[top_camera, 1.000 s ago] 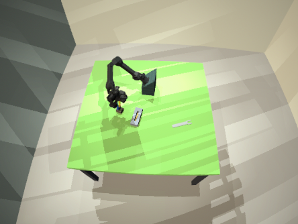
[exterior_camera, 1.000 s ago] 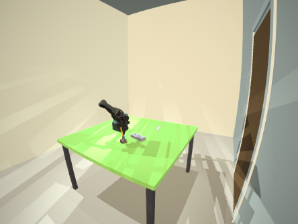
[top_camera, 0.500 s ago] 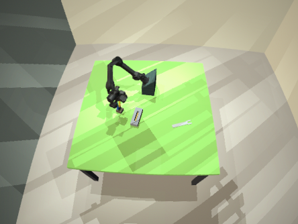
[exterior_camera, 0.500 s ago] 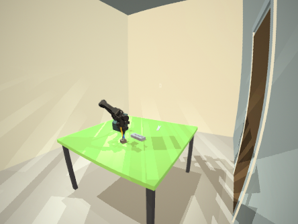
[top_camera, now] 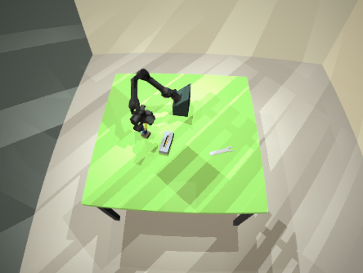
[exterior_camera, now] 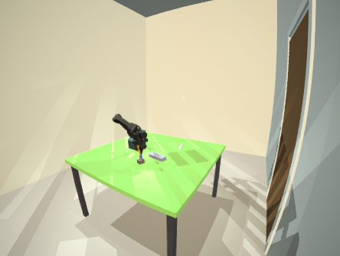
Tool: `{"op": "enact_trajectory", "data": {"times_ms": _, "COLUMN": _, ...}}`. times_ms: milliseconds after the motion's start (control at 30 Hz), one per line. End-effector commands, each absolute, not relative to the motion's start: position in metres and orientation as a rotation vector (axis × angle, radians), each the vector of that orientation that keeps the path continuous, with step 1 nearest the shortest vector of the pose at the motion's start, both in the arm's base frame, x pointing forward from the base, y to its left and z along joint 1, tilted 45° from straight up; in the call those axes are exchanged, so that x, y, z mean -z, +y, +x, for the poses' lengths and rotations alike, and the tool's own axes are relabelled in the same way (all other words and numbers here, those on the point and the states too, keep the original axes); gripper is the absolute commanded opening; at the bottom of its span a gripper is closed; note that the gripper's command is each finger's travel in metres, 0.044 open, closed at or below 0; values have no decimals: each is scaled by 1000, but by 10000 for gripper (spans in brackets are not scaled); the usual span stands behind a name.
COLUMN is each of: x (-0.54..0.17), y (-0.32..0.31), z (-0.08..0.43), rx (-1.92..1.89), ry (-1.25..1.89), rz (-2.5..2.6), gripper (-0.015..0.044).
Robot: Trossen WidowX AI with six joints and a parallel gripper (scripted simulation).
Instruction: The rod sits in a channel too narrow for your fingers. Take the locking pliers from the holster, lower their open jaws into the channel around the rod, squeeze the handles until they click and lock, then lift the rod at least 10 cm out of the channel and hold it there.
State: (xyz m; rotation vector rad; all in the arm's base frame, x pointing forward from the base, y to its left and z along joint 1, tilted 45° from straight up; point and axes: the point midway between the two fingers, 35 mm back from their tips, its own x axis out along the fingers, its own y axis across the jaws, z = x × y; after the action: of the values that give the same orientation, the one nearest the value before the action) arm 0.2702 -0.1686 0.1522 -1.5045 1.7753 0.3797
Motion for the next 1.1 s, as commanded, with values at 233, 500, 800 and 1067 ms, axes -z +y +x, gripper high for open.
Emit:
{"op": "enact_trajectory", "data": {"times_ms": 233, "x": -151, "y": -168, "z": 270, "rx": -385, "ry": 1775, "rz": -1501, "gripper": 318}}
{"op": "enact_trajectory", "data": {"times_ms": 500, "x": -154, "y": -165, "z": 271, "rx": -386, "ry": 1776, "rz": -1500, "gripper": 318}}
{"op": "enact_trajectory", "data": {"times_ms": 800, "x": -164, "y": -156, "z": 272, "rx": -388, "ry": 1780, "rz": -1496, "gripper": 318}}
{"op": "enact_trajectory", "data": {"times_ms": 1067, "x": -172, "y": -148, "z": 272, "rx": -389, "ry": 1783, "rz": -1494, "gripper": 318}}
